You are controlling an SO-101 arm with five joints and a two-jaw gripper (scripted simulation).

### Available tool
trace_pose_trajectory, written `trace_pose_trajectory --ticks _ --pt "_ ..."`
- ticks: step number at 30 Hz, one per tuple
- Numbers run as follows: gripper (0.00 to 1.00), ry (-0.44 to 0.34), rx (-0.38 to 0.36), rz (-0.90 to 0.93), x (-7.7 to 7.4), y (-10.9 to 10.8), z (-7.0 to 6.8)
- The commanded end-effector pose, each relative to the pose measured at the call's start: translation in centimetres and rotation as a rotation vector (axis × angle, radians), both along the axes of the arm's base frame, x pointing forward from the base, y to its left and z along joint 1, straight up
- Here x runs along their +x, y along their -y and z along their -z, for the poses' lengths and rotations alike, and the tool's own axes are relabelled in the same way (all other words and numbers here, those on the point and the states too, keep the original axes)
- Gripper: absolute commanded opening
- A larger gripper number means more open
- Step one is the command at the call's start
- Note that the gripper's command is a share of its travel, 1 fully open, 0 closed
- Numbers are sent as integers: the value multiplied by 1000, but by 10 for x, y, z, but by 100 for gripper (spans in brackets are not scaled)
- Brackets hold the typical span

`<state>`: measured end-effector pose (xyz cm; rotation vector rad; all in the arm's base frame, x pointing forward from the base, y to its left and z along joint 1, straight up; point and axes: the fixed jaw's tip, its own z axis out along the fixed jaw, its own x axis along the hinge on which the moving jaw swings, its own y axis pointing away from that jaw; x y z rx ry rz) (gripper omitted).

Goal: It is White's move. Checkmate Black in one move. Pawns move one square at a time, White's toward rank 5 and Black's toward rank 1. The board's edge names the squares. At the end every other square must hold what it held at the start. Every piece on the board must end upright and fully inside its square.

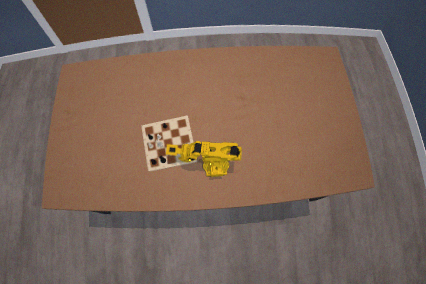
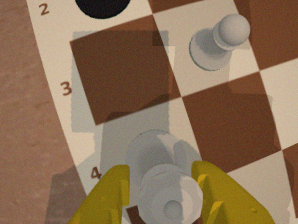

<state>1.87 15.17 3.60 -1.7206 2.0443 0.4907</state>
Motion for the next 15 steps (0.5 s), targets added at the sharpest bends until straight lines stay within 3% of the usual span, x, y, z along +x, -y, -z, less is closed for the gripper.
trace_pose_trajectory --ticks 1,15 --pt "12 -10 -16 4 -1 4 4" --pt "12 -10 -16 4 -1 3 0"
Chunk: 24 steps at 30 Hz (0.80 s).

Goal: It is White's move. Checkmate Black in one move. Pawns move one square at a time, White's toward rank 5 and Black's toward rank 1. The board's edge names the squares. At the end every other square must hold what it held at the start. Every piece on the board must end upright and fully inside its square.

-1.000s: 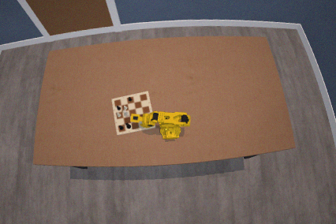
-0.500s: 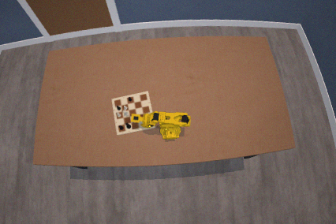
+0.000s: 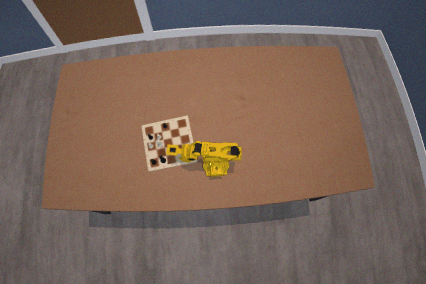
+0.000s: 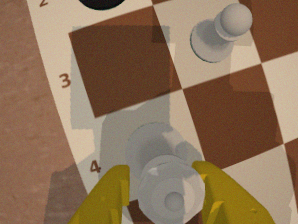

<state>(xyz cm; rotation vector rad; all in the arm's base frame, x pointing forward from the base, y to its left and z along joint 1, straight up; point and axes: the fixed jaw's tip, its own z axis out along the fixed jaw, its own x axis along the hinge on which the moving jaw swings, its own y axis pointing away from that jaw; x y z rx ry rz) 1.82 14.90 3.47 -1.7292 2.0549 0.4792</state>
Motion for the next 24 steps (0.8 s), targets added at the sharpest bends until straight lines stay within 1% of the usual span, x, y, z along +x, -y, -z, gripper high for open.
trace_pose_trajectory --ticks 1,8,16,18,24 --pt "12 -7 -1 4 -1 1 -1" --pt "12 -7 -1 4 -1 1 -12" --pt "12 -7 -1 4 -1 1 -32" --pt "12 -7 -1 4 -1 1 -32" --pt "12 -7 -1 4 -1 1 -48"
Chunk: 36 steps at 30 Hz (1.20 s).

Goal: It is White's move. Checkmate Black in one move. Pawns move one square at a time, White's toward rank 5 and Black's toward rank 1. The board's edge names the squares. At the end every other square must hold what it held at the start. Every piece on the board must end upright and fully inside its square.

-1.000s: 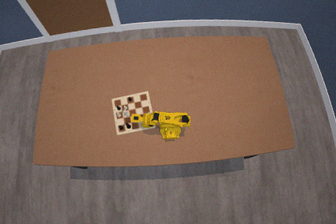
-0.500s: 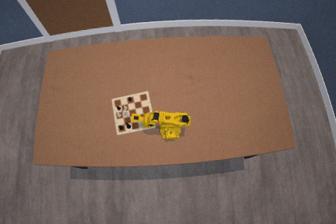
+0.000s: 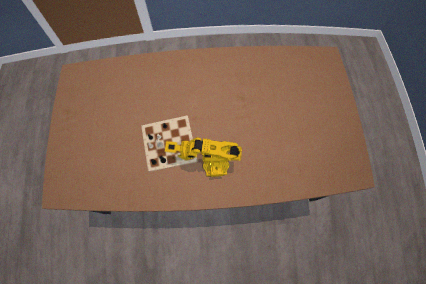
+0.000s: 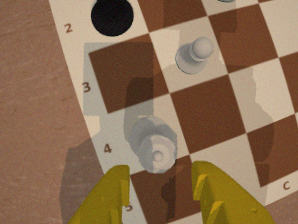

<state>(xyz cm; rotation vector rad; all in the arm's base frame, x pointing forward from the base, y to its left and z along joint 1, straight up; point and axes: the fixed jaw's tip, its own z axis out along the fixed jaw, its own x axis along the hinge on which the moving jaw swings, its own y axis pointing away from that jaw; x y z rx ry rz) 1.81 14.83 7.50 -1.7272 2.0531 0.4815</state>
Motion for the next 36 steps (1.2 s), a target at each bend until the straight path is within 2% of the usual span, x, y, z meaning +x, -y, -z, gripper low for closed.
trace_pose_trajectory --ticks 1,9,28,36 --pt "12 -7 -4 4 -1 1 -10" --pt "12 -7 -4 4 -1 1 -24" --pt "12 -7 -5 10 0 1 -27" --pt "13 -8 -12 75 10 2 -28"
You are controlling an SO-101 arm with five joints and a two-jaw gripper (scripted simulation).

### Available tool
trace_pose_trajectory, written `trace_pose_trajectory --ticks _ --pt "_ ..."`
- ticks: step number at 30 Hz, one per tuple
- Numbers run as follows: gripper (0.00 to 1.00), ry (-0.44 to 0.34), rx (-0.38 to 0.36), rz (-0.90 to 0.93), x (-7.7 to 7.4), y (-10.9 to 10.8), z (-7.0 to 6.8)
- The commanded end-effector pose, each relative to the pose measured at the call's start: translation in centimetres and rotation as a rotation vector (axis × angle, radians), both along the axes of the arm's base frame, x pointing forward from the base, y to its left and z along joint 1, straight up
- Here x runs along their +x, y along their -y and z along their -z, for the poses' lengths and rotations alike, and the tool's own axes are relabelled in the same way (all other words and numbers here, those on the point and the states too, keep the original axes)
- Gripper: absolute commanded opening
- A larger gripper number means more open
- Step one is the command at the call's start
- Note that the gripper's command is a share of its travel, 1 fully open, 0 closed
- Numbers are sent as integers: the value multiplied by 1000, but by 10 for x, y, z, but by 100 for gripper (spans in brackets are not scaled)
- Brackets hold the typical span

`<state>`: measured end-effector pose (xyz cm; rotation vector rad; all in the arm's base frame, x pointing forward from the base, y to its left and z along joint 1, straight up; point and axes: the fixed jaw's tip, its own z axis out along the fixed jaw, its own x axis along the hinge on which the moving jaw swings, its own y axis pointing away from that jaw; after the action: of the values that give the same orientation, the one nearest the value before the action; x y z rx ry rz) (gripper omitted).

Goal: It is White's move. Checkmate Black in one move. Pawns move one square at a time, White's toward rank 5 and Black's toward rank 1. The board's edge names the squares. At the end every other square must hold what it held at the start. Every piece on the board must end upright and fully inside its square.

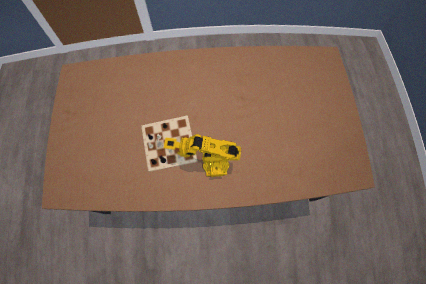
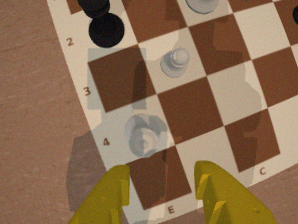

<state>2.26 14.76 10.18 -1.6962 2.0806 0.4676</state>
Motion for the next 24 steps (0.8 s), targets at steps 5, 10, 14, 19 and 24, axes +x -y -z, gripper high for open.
trace_pose_trajectory --ticks 5,10,14,19,24 --pt "14 -9 -16 133 19 3 -2" --pt "15 -12 -24 207 30 5 -3" --pt "16 -17 -37 328 48 11 -4" --pt "19 -28 -55 512 75 24 -6" --pt "21 -46 -74 725 103 45 -7"
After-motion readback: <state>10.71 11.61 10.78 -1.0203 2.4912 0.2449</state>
